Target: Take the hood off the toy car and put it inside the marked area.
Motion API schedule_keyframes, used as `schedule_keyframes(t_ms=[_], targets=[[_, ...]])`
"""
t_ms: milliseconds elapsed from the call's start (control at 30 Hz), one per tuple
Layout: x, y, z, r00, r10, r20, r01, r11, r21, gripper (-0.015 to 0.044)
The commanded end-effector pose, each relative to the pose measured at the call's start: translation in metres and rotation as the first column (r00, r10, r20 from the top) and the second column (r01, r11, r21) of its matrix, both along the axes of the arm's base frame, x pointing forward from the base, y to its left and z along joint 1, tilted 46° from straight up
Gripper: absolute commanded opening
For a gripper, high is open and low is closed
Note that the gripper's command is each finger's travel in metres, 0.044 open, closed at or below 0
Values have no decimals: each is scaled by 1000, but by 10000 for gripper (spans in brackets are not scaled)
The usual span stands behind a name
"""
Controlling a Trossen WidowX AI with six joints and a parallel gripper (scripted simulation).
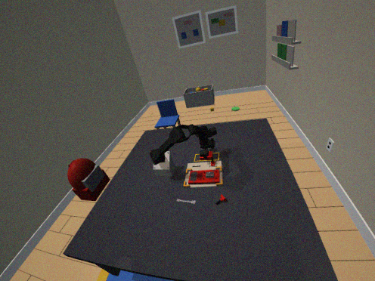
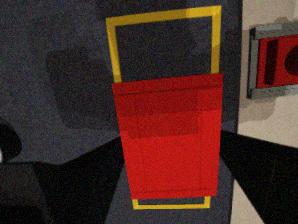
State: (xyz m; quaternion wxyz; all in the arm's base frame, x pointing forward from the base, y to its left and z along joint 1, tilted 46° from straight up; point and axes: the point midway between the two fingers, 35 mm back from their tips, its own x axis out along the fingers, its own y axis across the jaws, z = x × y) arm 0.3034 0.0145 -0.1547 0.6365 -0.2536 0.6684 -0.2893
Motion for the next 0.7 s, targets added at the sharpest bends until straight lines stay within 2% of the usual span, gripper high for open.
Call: schedule_keyframes(t_ms=[0,67,400,667], targets=[[0,0,0,1000,0,0,0,1000,0,394],[0,2,1,1000,0,0,0,1000,0,440],[4,51,48,1000,3,2,-3,1000,-6,440],[4,52,50,1000,3,2,-3,1000,-6,440]])
